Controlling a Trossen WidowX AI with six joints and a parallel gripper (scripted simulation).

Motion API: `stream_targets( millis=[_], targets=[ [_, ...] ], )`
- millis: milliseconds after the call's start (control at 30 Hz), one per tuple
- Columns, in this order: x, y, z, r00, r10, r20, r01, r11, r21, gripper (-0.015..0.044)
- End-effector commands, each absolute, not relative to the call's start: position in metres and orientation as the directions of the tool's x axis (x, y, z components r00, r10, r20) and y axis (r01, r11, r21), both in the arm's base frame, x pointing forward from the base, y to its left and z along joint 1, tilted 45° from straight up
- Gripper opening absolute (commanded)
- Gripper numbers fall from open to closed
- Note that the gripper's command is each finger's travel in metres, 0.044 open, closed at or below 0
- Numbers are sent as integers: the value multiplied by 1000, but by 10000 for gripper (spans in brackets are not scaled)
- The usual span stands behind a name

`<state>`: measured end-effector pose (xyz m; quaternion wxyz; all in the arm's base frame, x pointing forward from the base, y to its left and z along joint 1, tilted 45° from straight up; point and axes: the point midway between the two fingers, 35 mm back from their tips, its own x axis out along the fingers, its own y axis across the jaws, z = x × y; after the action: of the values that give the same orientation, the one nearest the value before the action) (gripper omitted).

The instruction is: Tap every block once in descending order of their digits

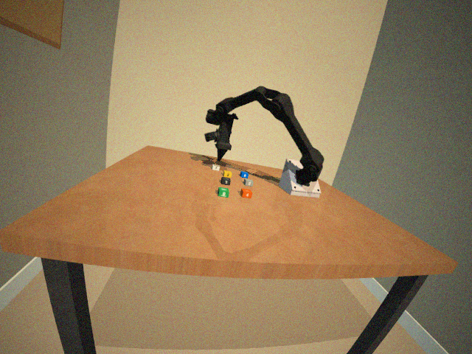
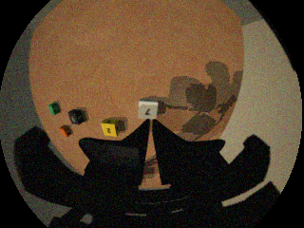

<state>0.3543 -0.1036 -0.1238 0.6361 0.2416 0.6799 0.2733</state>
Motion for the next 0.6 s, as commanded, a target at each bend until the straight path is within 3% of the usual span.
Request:
stream_targets(
  millis=[0, 567],
  targets=[
    [351, -96, -129, -82, 682, -726, -10, 728, 685, 20],
    [349, -83, -142, -82, 683, -726, -11, 727, 686, 20]
  ],
)
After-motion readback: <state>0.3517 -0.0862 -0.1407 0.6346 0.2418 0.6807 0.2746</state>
